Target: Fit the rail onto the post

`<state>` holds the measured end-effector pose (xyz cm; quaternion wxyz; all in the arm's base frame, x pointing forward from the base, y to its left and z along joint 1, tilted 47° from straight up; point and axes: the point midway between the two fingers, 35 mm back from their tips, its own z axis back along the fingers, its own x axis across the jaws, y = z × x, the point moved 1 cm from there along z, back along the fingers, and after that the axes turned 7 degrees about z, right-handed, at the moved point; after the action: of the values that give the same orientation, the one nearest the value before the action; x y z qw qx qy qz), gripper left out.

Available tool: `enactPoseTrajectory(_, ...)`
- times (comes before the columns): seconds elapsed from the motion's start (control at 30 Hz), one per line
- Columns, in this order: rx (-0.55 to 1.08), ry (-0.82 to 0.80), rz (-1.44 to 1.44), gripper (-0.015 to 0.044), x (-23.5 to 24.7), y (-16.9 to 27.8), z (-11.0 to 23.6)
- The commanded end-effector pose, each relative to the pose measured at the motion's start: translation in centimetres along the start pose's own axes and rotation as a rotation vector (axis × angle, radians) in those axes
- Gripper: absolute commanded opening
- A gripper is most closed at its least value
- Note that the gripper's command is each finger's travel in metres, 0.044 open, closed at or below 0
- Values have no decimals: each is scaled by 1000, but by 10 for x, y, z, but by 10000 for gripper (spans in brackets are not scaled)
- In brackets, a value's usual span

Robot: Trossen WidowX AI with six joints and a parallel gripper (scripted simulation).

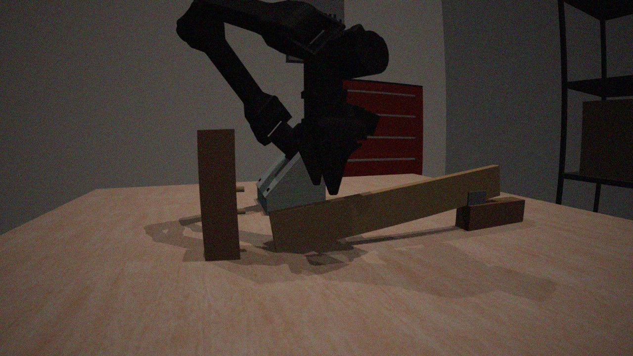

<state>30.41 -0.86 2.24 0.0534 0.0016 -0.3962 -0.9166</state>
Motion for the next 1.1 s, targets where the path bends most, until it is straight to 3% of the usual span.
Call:
enactPoseTrajectory(0.0,3,-5,21,440,0,3,1)
enactPoseTrajectory(1.07,2,-5,21,440,-1,2,-50)
